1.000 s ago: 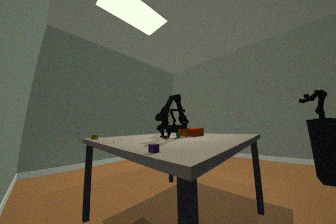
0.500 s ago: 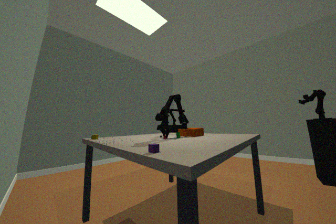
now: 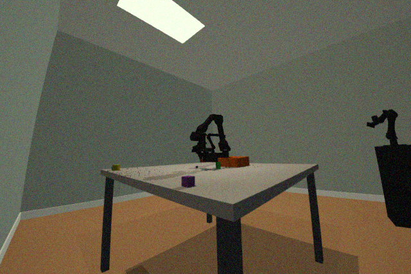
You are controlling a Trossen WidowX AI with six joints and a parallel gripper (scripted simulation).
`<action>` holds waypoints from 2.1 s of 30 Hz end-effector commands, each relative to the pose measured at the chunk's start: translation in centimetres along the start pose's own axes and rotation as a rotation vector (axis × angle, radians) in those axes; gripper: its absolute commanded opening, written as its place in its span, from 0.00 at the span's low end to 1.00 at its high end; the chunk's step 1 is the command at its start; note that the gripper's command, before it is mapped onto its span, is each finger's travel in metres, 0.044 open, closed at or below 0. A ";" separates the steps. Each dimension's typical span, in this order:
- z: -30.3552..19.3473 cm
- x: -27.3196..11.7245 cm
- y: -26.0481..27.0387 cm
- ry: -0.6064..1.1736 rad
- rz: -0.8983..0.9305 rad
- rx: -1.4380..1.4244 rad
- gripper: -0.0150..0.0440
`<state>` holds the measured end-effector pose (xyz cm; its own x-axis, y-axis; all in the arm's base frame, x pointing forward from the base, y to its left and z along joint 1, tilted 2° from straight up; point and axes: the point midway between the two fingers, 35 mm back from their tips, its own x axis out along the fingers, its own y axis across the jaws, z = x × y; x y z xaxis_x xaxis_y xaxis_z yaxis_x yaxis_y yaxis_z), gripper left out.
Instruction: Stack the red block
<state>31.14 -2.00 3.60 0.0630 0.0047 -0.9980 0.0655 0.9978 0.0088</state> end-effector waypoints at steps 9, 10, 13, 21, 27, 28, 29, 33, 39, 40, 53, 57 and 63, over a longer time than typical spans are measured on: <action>0.0 -6.3 0.0 -0.006 -0.003 -0.004 0.25; 0.0 -6.5 0.0 -0.006 -0.003 -0.004 0.25; 0.0 -6.6 0.0 -0.006 -0.003 -0.004 0.25; -0.9 -6.8 1.2 -0.005 -0.002 -0.004 0.25; -3.8 -7.0 3.6 -0.002 0.001 -0.004 0.25; -4.3 -7.0 3.9 -0.002 0.001 -0.004 0.25; -4.8 -7.0 4.3 -0.001 0.001 -0.004 0.25; -6.8 -6.9 5.5 0.000 0.003 -0.004 0.25; -9.9 -6.6 6.9 0.003 0.004 -0.004 0.25; -10.2 -6.6 7.1 0.003 0.005 -0.004 0.25; -10.6 -2.8 7.2 0.004 0.005 -0.004 0.25; -10.5 -2.4 7.2 0.004 0.005 -0.004 0.25; -10.6 -0.1 7.2 0.004 0.005 -0.004 0.25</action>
<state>21.22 5.96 4.29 0.0694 0.0146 -0.9975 0.0620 0.9979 0.0190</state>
